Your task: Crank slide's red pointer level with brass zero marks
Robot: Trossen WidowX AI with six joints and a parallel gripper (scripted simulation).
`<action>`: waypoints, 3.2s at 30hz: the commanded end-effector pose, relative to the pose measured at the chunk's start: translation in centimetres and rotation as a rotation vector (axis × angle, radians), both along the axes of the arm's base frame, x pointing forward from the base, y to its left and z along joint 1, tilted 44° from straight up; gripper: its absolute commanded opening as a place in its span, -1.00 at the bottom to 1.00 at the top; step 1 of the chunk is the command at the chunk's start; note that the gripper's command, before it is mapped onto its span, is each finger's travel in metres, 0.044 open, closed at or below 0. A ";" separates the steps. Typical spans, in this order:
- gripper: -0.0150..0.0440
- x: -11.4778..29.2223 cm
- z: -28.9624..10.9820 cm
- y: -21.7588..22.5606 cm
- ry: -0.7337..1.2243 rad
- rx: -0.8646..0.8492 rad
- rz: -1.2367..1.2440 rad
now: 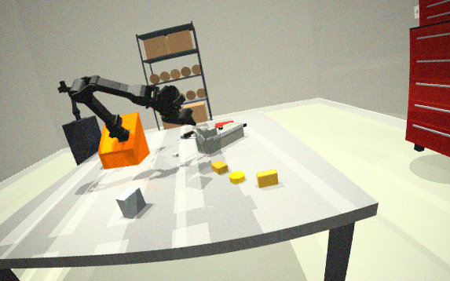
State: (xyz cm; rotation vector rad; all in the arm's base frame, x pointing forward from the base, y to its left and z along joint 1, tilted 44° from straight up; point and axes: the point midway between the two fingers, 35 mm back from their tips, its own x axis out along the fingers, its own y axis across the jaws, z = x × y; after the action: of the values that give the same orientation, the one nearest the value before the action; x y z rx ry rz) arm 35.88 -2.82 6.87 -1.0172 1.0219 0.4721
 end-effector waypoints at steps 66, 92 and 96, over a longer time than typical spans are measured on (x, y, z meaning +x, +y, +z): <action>-0.49 -0.1 -4.6 -4.3 0.009 -0.002 0.009; -0.49 0.8 -3.2 -4.4 0.008 -0.002 0.009; -0.49 0.9 -3.2 -4.4 0.008 -0.002 0.009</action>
State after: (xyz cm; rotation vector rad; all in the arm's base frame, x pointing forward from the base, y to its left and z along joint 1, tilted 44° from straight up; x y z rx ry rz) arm 36.16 -7.15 2.97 -1.0146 1.0429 0.4907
